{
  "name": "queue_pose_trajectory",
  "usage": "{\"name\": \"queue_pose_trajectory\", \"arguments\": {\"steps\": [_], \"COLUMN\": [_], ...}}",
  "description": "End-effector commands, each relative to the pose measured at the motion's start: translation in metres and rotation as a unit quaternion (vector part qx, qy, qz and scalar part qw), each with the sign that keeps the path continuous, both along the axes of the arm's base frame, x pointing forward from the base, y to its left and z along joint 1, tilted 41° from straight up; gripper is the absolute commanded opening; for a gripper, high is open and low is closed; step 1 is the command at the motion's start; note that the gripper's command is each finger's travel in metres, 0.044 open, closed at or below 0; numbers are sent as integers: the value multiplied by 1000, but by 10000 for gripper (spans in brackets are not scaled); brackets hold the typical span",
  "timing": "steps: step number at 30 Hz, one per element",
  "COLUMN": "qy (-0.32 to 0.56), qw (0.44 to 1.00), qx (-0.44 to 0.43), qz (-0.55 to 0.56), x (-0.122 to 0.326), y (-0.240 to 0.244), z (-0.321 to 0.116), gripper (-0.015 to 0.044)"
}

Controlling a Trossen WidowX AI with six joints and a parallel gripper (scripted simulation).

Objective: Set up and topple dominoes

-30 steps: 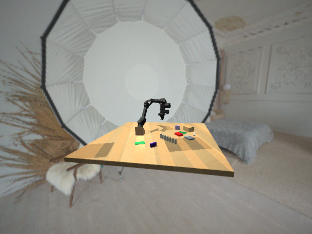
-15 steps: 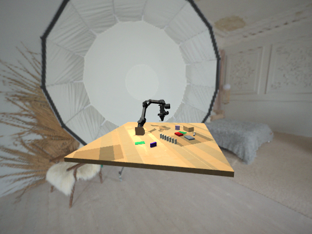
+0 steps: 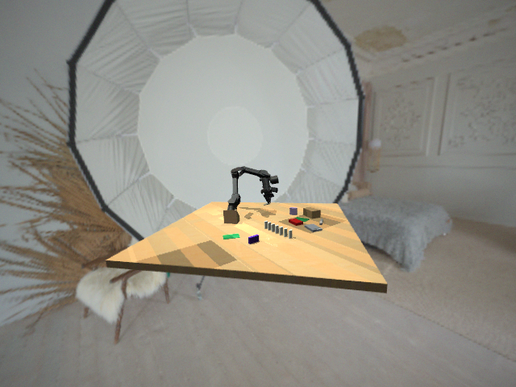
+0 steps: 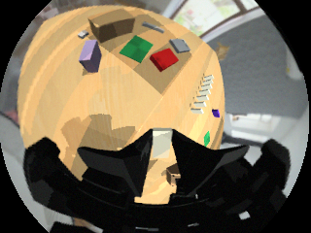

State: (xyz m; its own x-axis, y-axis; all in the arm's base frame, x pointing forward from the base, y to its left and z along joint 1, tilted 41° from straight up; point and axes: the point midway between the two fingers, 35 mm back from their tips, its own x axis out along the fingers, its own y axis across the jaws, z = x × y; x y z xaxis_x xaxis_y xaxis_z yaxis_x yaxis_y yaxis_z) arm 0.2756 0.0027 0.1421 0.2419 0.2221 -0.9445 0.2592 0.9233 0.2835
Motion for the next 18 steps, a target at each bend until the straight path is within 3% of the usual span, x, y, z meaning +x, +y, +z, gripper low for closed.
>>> {"name": "queue_pose_trajectory", "arguments": {"steps": [1, 18], "qy": [-20, -170], "qw": [999, 974], "qx": [-29, -134], "qz": [-8, -72], "x": [0, 10], "y": [1, 9], "z": [-5, -8], "gripper": [107, 107]}}
